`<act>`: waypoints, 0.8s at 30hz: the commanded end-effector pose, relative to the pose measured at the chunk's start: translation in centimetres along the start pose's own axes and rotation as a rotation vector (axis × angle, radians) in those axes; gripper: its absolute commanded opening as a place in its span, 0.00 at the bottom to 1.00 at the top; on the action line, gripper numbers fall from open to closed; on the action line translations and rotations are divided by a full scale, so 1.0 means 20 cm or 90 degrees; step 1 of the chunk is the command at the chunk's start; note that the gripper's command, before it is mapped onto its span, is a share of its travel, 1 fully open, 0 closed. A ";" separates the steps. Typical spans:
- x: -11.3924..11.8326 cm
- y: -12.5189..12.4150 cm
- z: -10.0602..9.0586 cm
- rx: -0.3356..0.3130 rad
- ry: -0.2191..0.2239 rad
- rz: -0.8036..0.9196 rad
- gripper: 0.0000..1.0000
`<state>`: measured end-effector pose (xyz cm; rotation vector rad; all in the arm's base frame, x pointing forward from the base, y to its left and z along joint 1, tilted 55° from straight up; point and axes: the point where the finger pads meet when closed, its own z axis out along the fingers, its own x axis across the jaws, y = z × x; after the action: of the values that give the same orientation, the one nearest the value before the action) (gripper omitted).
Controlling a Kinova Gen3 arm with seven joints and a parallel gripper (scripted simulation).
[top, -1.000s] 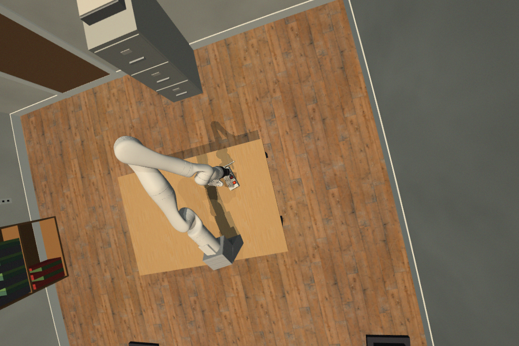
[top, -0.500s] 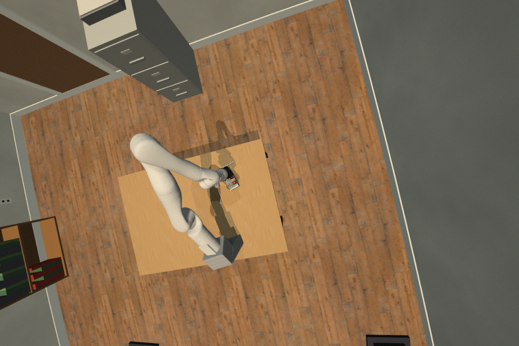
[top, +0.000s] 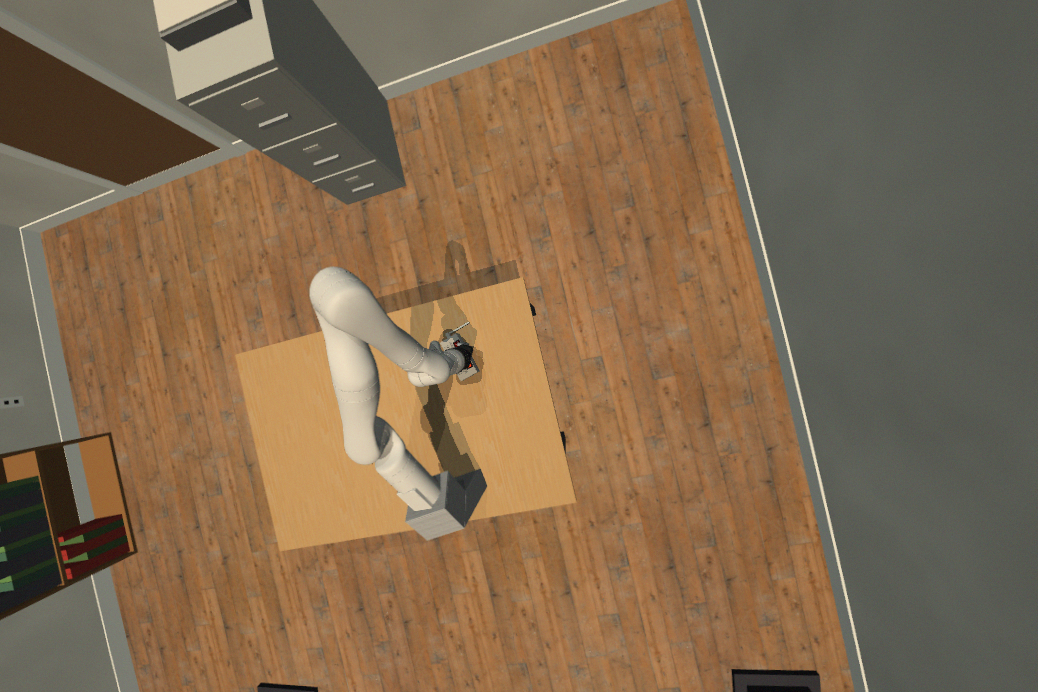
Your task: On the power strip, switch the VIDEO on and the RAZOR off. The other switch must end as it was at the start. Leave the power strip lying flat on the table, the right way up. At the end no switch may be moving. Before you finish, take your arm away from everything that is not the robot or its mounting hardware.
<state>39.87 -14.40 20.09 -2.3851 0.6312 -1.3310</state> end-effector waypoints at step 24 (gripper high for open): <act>-0.25 0.07 0.09 -0.016 -0.084 0.493 1.00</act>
<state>39.09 -13.12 15.17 -1.9018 1.3284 -0.8356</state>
